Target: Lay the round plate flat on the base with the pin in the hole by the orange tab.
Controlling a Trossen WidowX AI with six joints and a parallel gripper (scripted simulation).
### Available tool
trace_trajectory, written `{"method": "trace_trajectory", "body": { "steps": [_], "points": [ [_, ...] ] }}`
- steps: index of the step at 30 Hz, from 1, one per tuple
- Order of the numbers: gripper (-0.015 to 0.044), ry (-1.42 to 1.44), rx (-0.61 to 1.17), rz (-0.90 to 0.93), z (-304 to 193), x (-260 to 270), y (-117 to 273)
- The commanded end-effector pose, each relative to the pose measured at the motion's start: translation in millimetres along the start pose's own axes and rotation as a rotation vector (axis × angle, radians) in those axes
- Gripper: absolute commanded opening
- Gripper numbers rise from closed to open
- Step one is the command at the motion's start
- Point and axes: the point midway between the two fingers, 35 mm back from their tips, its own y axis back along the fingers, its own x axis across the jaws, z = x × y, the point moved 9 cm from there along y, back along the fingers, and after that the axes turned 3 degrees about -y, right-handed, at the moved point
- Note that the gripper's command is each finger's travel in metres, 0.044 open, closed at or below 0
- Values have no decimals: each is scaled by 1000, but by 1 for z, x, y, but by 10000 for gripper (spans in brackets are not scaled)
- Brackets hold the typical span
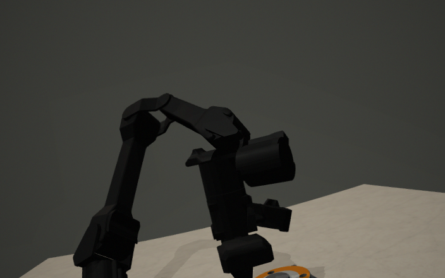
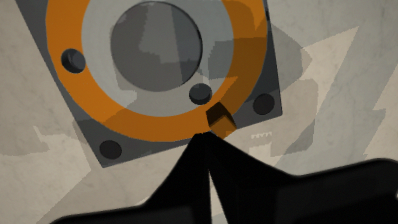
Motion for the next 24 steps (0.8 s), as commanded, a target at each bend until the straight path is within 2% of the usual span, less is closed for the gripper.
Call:
{"method": "trace_trajectory", "body": {
  "steps": [1,24],
  "points": [
    [0,3,5,-3,3,-5,-1],
    [0,4,4,-4,24,-28,3]
  ]
}}
